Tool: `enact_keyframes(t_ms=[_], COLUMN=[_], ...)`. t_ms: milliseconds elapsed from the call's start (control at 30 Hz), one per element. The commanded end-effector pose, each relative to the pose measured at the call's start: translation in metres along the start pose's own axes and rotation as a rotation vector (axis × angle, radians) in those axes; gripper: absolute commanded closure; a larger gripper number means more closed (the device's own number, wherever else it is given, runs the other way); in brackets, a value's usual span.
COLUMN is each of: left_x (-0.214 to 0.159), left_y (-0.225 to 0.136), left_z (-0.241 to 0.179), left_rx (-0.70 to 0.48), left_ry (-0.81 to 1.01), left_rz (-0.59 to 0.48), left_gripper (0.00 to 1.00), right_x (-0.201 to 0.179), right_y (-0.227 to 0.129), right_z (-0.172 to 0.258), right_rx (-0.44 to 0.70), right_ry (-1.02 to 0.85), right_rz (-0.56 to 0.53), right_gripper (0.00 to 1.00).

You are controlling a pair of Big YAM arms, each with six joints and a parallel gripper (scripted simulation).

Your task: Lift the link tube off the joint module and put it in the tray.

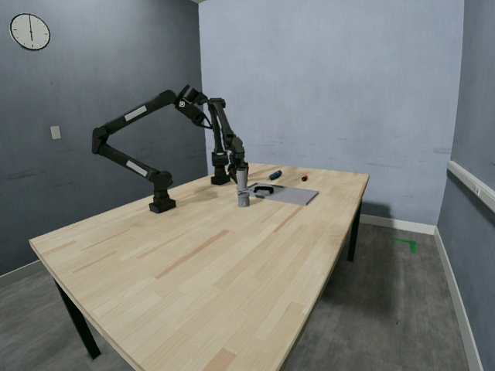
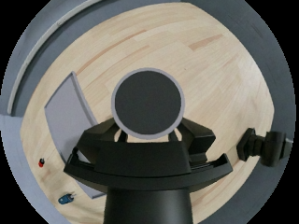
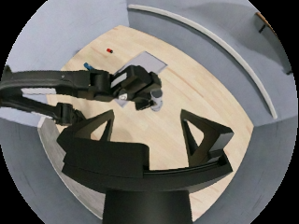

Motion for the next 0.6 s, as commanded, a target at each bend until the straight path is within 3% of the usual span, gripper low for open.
enact_keyframes(t_ms=[0,400,567], left_x=[0.051,0.087,0.071], left_y=[-0.013,-0.071,-0.062], left_z=[0.009,0.013,0.019], left_rx=[0.017,0.016,0.022], left_ry=[0.011,0.011,0.028], left_rz=[-0.103,-0.103,-0.076], left_gripper=[0.53,0.53,0.53], right_x=[0.016,0.016,0.016], right_y=[-0.007,-0.007,-0.007], right_z=[0.002,0.002,0.002], right_rx=[0.002,0.002,0.002], right_ry=[0.011,0.011,0.011], right_rz=[-0.044,-0.044,-0.044], right_gripper=[0.00,0.00,0.00])
Point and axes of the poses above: on each arm, the point where the finger pads meet when closed, its own y axis out along the fingers, its own z axis across the jaws, x = y × z, the point moved 5 cm from there along -y, back along the fingers, and after that the axes turned 8 degrees about y, right-handed, at the moved point
